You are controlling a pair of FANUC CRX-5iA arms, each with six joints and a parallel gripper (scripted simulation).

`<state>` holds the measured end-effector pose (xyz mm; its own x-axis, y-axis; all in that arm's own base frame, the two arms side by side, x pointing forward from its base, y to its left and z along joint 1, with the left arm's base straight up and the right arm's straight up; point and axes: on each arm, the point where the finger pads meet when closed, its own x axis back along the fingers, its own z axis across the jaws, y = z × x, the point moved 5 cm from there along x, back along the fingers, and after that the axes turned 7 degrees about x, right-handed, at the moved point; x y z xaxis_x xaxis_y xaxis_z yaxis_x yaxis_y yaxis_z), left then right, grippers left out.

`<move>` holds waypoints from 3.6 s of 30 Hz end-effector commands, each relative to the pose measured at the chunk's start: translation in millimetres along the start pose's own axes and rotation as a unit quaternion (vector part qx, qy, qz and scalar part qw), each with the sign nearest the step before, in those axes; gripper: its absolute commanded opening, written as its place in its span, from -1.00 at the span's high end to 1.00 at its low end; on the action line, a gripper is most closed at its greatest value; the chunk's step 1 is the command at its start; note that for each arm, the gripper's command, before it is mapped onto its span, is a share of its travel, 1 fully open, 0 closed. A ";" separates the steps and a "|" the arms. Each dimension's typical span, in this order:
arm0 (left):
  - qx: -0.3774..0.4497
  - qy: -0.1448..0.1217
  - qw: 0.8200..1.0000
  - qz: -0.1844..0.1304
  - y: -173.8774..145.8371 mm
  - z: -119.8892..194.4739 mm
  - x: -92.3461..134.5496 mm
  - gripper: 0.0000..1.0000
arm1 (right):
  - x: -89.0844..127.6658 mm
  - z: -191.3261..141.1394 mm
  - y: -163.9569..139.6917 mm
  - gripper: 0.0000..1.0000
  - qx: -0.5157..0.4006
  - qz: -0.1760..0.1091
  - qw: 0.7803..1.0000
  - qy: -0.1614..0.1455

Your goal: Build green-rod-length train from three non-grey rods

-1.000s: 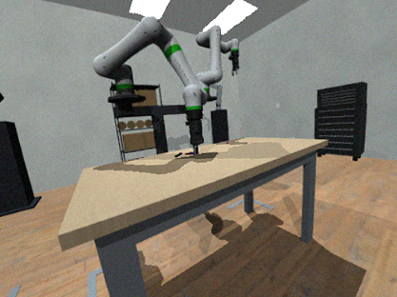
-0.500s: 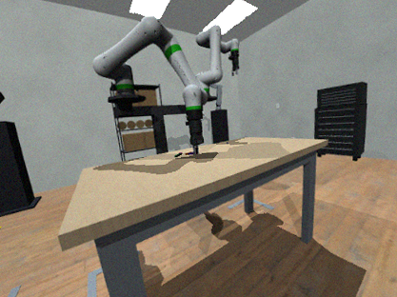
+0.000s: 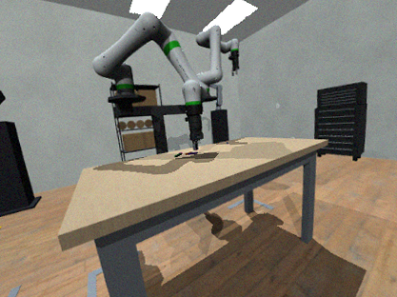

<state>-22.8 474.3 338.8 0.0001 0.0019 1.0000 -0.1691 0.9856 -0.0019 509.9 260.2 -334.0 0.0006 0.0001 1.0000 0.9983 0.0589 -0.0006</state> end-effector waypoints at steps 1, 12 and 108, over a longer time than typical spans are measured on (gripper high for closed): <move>0.000 0.000 1.000 -0.001 0.1 -0.1 0.9 -1.00 | 32.6 0.4 0.7 0.52 0.000 -0.001 1.000 0.000; 0.000 0.000 1.000 -0.001 0.1 -0.1 0.9 -1.00 | 75.0 0.4 0.6 0.52 0.000 -0.001 1.000 0.000; 0.000 0.000 1.000 -0.001 0.1 -0.1 0.9 -1.00 | -11.7 61.7 114.4 0.52 0.466 -0.001 0.885 0.000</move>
<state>-22.8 474.3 338.8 0.0001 0.0019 1.0000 -0.1691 0.9856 -0.0019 619.4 327.9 -346.7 0.0004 0.0001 1.0000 0.5170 0.8560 -0.0003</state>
